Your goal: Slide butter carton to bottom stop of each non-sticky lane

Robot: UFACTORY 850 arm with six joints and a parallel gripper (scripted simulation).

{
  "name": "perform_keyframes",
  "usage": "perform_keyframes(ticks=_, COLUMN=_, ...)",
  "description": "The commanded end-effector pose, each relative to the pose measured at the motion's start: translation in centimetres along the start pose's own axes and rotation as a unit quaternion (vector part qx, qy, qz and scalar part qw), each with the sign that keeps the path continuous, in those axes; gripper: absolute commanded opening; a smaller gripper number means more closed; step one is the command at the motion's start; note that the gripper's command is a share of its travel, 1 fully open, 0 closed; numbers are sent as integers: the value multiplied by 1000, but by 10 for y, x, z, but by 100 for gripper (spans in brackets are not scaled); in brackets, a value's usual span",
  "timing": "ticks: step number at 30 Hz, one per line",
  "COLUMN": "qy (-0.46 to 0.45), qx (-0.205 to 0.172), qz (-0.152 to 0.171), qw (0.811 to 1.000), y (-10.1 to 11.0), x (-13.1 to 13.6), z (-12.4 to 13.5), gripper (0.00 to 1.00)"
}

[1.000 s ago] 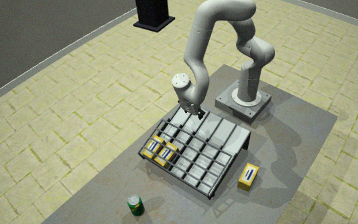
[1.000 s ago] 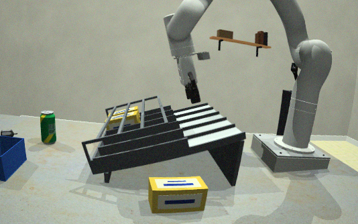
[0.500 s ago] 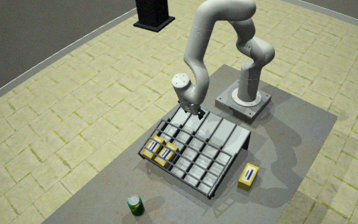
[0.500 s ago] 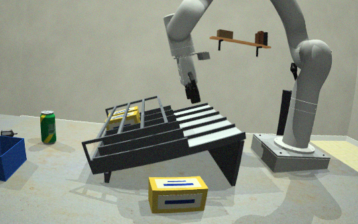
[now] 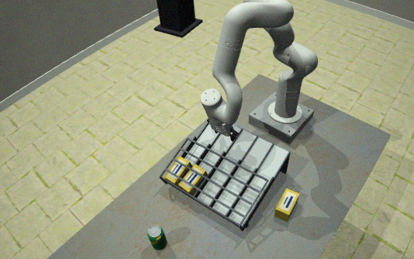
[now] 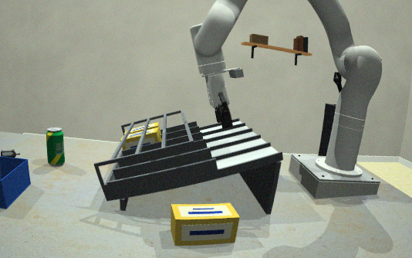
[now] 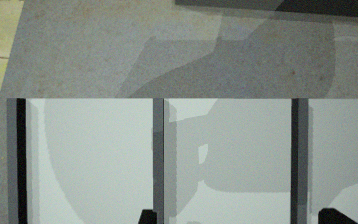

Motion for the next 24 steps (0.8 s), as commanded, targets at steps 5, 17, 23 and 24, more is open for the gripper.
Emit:
perform_keyframes(ticks=5, qy=0, qx=-1, qz=0, qw=1000, y=1, x=0, z=0, gripper=0)
perform_keyframes(ticks=17, qy=0, qx=-1, qz=0, qw=1000, y=1, x=0, z=0, gripper=0)
perform_keyframes(ticks=23, qy=0, qx=-1, qz=0, qw=1000, y=1, x=0, z=0, gripper=0)
perform_keyframes(ticks=24, qy=0, qx=-1, qz=0, qw=1000, y=1, x=0, z=0, gripper=0)
Point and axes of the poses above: the point where the finger pads meet when closed, its own y axis back along the fingers, its own x axis across the jaws, z = x × y, the point moved 1 cm from there along y, back along the fingers, and after that the axes turned 15 degrees about y, right-handed, at the moved point
